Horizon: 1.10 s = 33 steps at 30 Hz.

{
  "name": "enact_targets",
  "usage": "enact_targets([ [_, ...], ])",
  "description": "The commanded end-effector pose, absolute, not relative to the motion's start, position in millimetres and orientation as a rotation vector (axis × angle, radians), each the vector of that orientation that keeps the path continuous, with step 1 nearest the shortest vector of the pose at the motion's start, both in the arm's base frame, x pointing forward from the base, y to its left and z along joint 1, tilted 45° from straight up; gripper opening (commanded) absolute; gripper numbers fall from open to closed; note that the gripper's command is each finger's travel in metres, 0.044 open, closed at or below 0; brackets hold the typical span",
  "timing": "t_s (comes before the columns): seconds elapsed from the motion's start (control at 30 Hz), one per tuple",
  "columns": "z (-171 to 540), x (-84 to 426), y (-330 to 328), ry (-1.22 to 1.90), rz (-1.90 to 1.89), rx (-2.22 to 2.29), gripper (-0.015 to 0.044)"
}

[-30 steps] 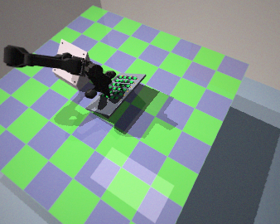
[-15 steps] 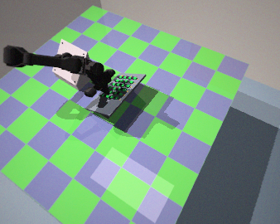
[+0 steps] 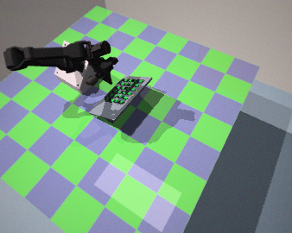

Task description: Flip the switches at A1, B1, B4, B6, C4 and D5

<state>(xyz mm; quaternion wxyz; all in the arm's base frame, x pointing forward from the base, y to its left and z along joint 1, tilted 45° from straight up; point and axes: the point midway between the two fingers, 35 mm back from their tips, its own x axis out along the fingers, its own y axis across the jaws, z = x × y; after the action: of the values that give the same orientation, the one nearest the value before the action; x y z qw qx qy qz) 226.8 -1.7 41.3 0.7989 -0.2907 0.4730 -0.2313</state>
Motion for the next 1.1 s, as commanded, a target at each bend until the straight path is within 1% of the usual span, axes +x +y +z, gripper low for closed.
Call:
enact_targets([
  [0.0,20,210,4,1.023,-0.504,-0.648,0.0000],
  [0.13,16,213,1,1.021,-0.501,-0.647,0.0000],
  [0.27,-1,224,-18,0.998,-0.496,-0.653,0.0000],
  [1.07,-16,235,-36,0.996,-0.497,-0.655,0.0000],
])
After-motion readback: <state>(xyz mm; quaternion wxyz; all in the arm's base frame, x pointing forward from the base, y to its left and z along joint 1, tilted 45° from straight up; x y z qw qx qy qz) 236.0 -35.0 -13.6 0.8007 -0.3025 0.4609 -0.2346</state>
